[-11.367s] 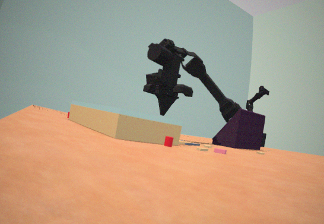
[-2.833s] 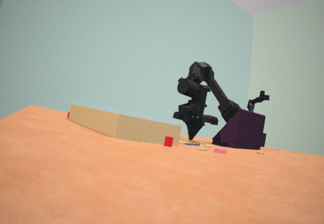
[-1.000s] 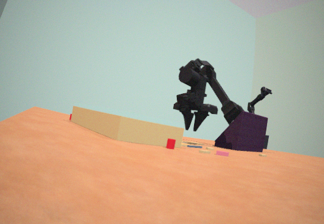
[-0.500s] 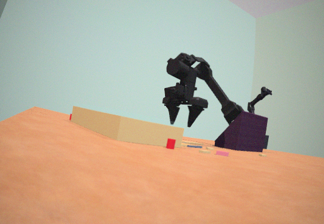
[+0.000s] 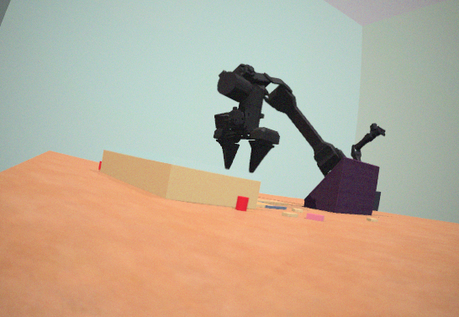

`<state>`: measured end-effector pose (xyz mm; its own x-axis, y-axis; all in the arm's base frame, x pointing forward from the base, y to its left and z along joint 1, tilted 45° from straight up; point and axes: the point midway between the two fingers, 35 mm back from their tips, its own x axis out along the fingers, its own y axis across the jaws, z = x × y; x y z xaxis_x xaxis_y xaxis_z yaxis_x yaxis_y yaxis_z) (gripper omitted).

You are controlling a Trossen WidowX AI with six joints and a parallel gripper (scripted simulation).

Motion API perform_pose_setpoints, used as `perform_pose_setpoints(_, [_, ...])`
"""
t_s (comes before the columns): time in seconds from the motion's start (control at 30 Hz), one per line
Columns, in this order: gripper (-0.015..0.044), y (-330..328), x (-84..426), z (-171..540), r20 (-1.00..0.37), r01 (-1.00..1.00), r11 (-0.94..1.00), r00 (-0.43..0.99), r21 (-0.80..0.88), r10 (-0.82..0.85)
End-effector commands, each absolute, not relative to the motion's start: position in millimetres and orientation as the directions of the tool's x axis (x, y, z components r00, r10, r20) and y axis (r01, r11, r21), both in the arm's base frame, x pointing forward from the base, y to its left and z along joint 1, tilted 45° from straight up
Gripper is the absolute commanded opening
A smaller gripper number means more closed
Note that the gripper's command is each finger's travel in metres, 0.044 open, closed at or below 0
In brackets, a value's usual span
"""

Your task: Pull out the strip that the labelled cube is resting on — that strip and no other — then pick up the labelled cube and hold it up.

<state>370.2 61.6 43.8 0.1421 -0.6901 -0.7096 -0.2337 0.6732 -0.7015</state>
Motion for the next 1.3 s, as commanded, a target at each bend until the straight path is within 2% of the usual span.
perform_pose_setpoints(0.0, [0.044,67,384,39,-0.706,-0.245,0.667,0.136,-0.704,-0.695])
perform_pose_setpoints(0.37, [0.044,80,418,31,-0.706,-0.243,0.668,0.137,-0.704,-0.694])
perform_pose_setpoints(0.6, [0.0256,75,419,25,-0.706,-0.243,0.668,0.137,-0.704,-0.694])
perform_pose_setpoints(0.63, [0.025,73,420,24,-0.706,-0.243,0.668,0.137,-0.704,-0.694])
perform_pose_setpoints(1.27, [0.025,51,423,2,-0.706,-0.243,0.667,0.138,-0.704,-0.695])
